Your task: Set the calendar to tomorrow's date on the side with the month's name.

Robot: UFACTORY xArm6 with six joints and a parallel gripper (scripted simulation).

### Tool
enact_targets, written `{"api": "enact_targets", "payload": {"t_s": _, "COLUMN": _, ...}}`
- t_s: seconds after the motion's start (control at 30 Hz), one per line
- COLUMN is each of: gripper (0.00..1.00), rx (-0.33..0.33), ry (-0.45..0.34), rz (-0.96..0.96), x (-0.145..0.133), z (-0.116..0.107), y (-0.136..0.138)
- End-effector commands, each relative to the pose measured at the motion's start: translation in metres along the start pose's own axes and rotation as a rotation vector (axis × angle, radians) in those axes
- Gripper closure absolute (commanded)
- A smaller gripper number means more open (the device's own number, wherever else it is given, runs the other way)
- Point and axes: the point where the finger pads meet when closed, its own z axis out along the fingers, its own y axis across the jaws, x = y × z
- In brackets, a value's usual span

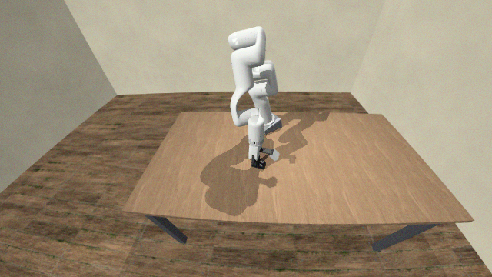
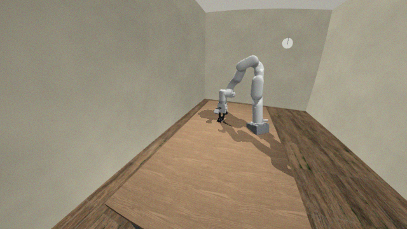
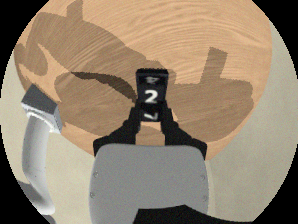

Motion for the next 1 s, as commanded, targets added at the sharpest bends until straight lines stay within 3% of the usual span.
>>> {"api": "enact_targets", "payload": {"t_s": 0.0, "gripper": 0.73, "rx": -0.003, "ry": 0.001, "rz": 0.0, "x": 0.0002, "z": -0.0008, "y": 0.0013}}
{"api": "enact_targets", "payload": {"t_s": 0.4, "gripper": 0.73, "rx": -0.003, "ry": 0.001, "rz": 0.0, "x": 0.0002, "z": -0.0008, "y": 0.0013}}
{"api": "enact_targets", "payload": {"t_s": 0.53, "gripper": 0.65, "rx": -0.003, "ry": 0.001, "rz": 0.0, "x": 0.0002, "z": -0.0008, "y": 0.0013}}
{"api": "enact_targets", "payload": {"t_s": 0.67, "gripper": 0.65, "rx": -0.003, "ry": 0.001, "rz": 0.0, "x": 0.0002, "z": -0.0008, "y": 0.0013}}
{"api": "enact_targets", "payload": {"t_s": 0.97, "gripper": 0.53, "rx": -0.003, "ry": 0.001, "rz": 0.0, "x": 0.0002, "z": -0.0008, "y": 0.0013}}
